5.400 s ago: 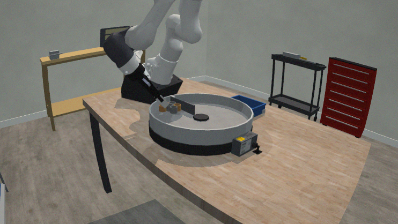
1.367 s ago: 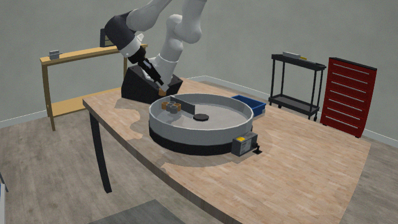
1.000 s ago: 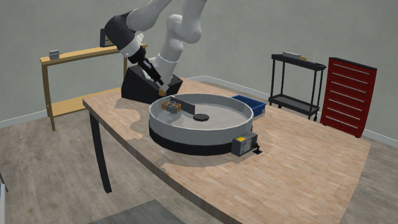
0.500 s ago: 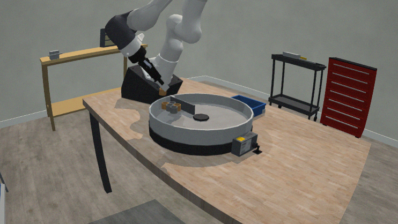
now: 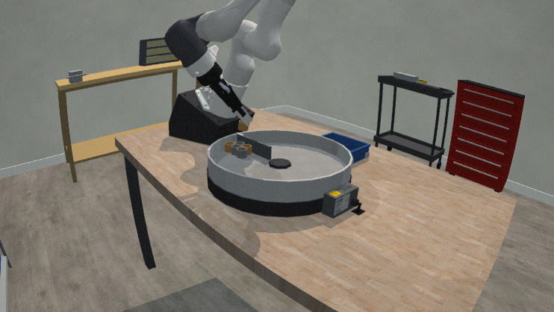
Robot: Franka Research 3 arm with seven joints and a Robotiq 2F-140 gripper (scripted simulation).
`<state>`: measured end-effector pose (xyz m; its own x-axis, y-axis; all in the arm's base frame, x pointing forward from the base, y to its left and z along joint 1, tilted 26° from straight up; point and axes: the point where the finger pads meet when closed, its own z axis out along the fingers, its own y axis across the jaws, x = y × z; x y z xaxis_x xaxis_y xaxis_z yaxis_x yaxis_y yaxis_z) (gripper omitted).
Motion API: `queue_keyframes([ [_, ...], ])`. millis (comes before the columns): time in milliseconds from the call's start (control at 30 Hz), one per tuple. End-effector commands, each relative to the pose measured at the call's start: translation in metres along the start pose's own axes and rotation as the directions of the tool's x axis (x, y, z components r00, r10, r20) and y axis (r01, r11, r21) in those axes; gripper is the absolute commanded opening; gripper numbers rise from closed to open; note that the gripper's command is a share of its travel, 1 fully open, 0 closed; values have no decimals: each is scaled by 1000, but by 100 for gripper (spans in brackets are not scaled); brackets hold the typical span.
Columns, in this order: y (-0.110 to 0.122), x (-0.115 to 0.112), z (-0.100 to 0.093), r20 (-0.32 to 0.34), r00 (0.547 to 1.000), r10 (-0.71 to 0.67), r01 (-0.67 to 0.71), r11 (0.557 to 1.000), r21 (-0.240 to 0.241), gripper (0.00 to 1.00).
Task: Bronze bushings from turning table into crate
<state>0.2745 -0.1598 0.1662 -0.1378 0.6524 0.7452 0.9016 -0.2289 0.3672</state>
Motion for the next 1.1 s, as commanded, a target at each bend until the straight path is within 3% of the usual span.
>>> queue_keyframes([
  [0,7,22,17,-4,1000,5,-5,1000,-7,0],
  [367,19,104,84,-4,1000,5,-5,1000,-7,0],
  [433,19,104,84,-4,1000,5,-5,1000,-7,0],
  [900,34,206,169,-4,1000,5,-5,1000,-7,0],
  [1067,35,215,177,-4,1000,5,-5,1000,-7,0],
])
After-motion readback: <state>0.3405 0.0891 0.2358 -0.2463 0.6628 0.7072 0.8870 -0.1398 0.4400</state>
